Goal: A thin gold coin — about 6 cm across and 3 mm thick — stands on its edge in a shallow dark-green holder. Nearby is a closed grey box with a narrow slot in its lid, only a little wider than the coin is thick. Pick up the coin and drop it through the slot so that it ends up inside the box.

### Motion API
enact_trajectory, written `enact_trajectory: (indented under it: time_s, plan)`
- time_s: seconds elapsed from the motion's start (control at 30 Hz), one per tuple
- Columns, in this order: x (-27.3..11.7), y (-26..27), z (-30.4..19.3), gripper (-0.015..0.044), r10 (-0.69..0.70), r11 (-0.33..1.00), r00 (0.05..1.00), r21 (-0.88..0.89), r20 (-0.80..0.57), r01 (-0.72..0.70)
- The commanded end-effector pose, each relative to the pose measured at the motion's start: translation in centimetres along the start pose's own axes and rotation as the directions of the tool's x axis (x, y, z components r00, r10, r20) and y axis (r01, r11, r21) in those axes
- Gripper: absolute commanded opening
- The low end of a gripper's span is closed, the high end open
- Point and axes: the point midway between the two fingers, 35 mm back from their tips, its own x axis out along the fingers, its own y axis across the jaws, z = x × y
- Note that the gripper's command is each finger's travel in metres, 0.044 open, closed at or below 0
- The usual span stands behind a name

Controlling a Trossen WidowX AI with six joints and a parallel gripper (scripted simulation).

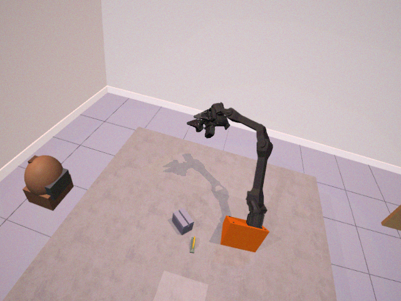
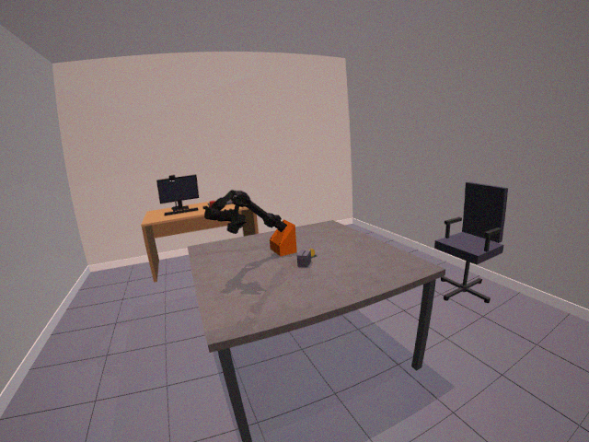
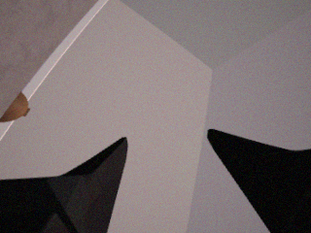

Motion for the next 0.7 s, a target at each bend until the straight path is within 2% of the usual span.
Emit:
enact_trajectory:
  time_s: [0.0, 0.27, 0.47, 0.67]
  plan:
    - [0.1, 0.0, 0.1, 0.0374, 0.001, 1.0, 1.0, 0.001, 0.003, -0.001]
    - [5.1, 1.2, 5.0, 0.0164, 0.031, 0.999, 0.986, 0.022, 0.161, -0.035]
    - [11.6, 1.2, 13.0, 0.0161, 0.04, 0.999, 0.917, -0.036, 0.397, -0.028]
    - [16.3, -0.3, 22.4, 0.0161, 0.076, 0.989, 0.762, -0.145, 0.643, 0.023]
